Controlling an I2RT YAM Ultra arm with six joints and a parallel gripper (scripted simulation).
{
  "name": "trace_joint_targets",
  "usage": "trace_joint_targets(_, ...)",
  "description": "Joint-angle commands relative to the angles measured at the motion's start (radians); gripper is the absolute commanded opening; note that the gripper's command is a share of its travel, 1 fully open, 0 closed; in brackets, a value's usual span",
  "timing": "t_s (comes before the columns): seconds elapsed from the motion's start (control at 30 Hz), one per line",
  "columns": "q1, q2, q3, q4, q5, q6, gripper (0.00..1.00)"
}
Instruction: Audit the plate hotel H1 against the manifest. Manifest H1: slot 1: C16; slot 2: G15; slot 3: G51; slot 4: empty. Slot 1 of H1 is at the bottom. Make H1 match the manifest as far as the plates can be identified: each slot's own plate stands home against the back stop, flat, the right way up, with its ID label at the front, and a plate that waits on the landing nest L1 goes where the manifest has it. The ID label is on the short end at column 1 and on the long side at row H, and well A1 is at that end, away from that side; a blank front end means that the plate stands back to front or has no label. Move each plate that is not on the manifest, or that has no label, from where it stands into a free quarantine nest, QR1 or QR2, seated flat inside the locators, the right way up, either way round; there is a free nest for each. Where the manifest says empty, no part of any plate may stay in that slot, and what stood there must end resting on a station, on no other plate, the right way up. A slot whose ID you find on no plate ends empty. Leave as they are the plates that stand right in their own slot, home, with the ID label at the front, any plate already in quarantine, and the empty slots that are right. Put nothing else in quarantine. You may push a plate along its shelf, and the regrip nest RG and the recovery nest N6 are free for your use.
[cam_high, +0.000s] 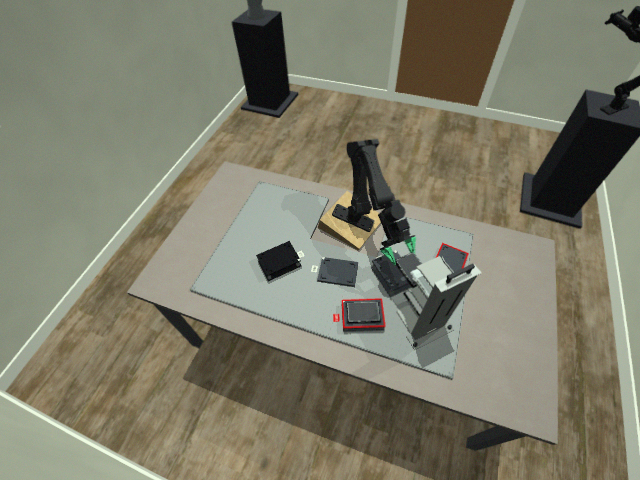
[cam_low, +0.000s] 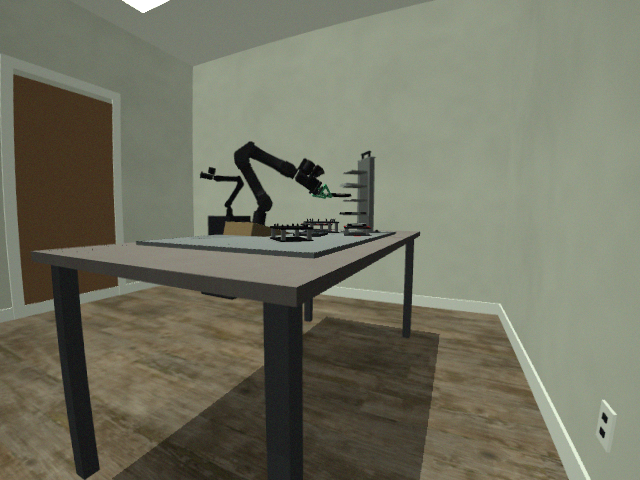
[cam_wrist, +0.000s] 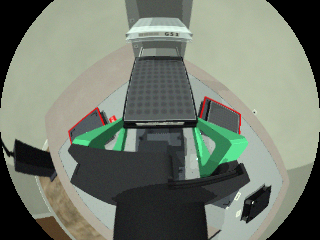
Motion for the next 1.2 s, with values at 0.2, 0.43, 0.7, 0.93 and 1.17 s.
trace_joint_targets(0.2,0.012,0.024,0.030,0.050,0.009,0.006,0.86)
trace_joint_targets(0.43,0.011,0.015,0.034,0.060,0.011,0.006,0.86)
trace_joint_targets(0.7,0.017,0.050,0.043,0.074,0.014,0.007,0.86)
trace_joint_targets(0.93,0.017,0.076,0.053,0.079,0.016,0.008,0.86)
trace_joint_targets(1.17,0.021,0.095,0.065,0.087,0.017,0.009,0.86)
